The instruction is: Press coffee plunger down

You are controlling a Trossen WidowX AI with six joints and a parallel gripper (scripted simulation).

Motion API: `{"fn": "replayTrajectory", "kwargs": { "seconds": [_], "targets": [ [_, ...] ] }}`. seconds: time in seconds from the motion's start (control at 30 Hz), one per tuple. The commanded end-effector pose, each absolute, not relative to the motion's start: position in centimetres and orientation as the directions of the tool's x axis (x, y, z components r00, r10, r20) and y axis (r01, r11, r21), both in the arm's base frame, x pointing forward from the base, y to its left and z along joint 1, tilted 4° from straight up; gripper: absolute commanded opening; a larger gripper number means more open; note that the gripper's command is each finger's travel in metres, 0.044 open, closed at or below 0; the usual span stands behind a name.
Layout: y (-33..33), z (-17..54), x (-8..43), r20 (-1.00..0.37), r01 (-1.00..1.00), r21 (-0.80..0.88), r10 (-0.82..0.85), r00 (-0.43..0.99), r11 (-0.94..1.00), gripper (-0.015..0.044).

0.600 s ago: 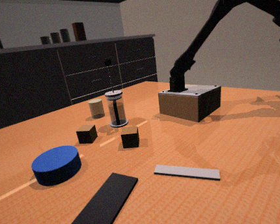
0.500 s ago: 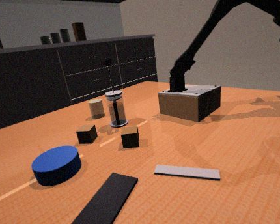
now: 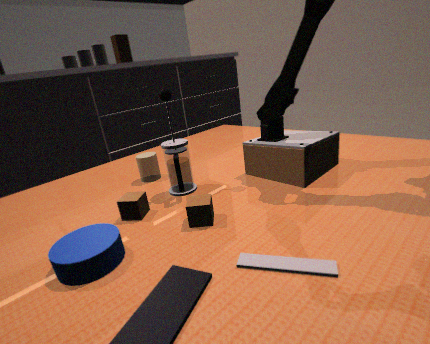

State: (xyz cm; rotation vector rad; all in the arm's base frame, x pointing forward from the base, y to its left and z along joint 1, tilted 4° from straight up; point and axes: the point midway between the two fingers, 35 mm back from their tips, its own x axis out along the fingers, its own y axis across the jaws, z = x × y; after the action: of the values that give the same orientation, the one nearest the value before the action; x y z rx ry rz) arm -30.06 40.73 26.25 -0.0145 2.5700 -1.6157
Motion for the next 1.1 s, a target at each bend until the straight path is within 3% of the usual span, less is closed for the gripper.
{"fn": "replayTrajectory", "kwargs": {
  "seconds": [0.0,0.27,0.6,0.83,1.07],
  "targets": [
    [42.8,28.2,-24.2,-0.101,0.131,-0.947,0.114,-0.988,0.292,0.0440],
    [45.7,30.0,-10.6,-0.163,0.141,-0.987,0.520,-0.839,-0.082,0.0440],
    [43.0,31.2,6.7,-0.247,-0.222,-0.907,0.880,-0.405,-0.357,0.0440],
    [36.6,31.2,17.5,-0.314,-0.566,-0.783,0.949,0.002,-0.258,0.0440],
    [27.0,30.7,25.4,-0.379,-0.775,-0.625,0.833,0.402,0.090,0.0440]
  ]
}}
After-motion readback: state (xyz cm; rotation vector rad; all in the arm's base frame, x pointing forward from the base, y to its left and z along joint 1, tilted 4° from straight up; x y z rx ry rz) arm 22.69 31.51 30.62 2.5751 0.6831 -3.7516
